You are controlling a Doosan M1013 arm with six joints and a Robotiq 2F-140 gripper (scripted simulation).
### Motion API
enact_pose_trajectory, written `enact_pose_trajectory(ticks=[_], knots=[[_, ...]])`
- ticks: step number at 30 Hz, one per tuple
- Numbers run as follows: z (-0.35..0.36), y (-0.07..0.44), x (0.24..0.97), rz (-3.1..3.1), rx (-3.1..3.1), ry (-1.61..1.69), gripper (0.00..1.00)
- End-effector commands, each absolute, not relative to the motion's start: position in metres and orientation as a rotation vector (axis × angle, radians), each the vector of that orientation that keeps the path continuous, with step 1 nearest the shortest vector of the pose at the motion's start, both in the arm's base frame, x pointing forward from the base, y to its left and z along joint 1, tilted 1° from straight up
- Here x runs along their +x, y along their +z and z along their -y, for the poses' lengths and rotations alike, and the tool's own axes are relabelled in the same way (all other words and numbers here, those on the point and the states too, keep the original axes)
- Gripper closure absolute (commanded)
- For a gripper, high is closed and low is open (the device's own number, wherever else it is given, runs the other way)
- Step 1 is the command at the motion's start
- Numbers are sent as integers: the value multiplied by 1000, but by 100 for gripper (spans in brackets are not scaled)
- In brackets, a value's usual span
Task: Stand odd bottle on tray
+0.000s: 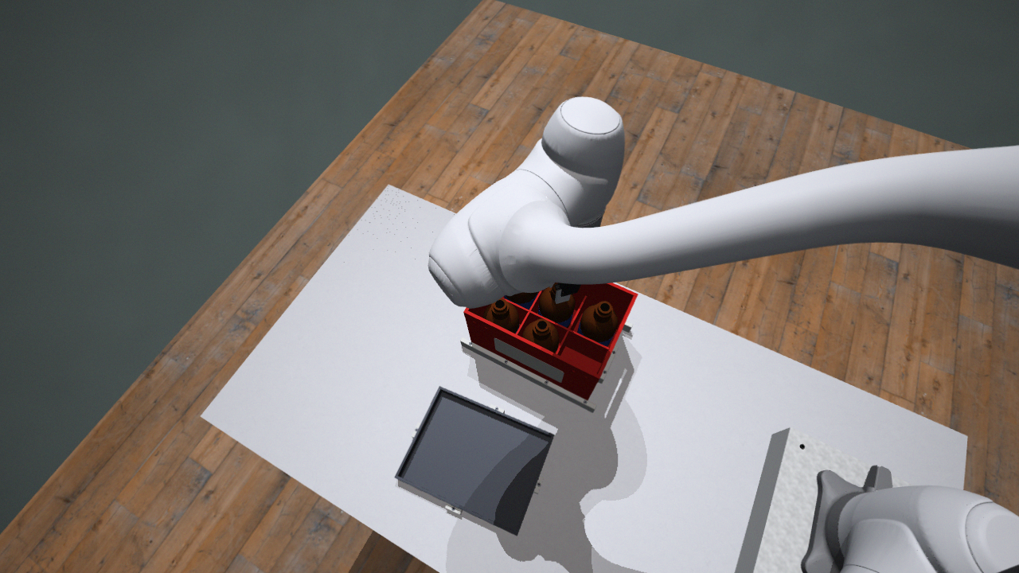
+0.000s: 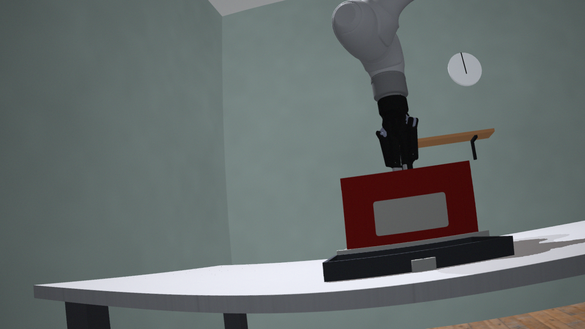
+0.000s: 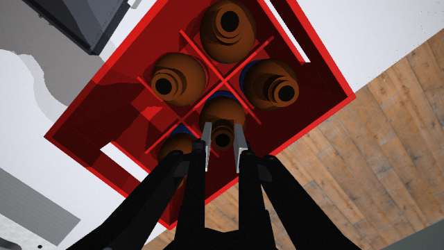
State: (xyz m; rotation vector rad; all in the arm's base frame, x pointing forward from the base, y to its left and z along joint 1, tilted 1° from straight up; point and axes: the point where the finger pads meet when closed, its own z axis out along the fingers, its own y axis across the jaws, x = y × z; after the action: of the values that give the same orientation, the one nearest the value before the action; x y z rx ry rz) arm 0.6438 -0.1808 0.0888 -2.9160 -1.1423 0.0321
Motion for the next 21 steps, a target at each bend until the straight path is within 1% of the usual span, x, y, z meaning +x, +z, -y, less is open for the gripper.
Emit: enact_pose_trajectory(ticks=[1,21], knots=[[181,89,644,1142,-2916,32,100],[181,91,644,1142,-2916,32,100]])
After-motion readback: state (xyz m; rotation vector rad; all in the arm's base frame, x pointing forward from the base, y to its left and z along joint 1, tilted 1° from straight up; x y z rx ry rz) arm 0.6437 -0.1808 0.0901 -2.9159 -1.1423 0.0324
